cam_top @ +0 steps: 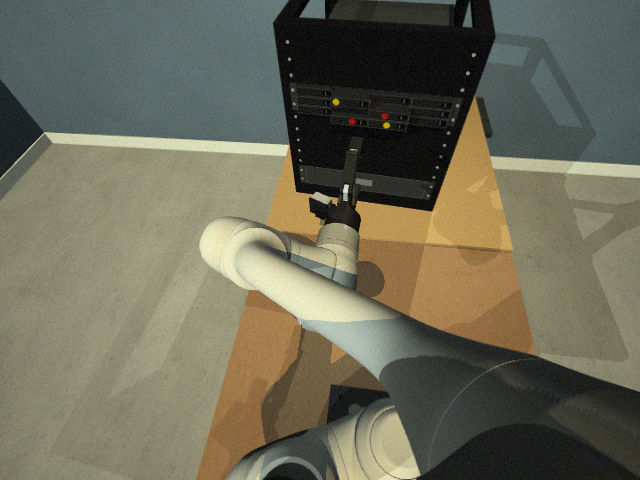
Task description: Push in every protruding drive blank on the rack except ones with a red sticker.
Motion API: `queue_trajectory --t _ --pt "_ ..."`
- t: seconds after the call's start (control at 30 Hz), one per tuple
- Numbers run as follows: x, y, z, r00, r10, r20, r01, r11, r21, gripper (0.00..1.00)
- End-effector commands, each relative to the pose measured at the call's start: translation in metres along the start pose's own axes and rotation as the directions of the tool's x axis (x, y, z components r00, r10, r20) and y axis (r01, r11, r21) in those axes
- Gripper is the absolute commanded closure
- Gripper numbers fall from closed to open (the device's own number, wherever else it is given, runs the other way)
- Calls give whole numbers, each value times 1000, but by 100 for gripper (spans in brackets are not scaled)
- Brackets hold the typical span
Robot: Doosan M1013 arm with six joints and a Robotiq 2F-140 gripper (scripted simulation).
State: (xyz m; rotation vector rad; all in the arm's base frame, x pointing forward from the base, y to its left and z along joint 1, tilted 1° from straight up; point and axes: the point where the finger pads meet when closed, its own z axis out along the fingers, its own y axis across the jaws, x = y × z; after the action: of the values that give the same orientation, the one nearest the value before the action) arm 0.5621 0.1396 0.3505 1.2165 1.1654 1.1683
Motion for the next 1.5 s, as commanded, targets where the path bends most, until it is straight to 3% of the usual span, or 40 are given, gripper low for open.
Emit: queue_trajectory --t 0.0,0.83,1.27,1.47 --pt "-3 2 4 1000 10 10 -10 1000 -2 0" --pt "-6 2 10 1000 10 10 -10 1000 -2 0" --pt "-21 2 48 1000 10 10 -10 1000 -2 0" --pt "-34 2 80 1000 10 10 -10 1000 -2 0"
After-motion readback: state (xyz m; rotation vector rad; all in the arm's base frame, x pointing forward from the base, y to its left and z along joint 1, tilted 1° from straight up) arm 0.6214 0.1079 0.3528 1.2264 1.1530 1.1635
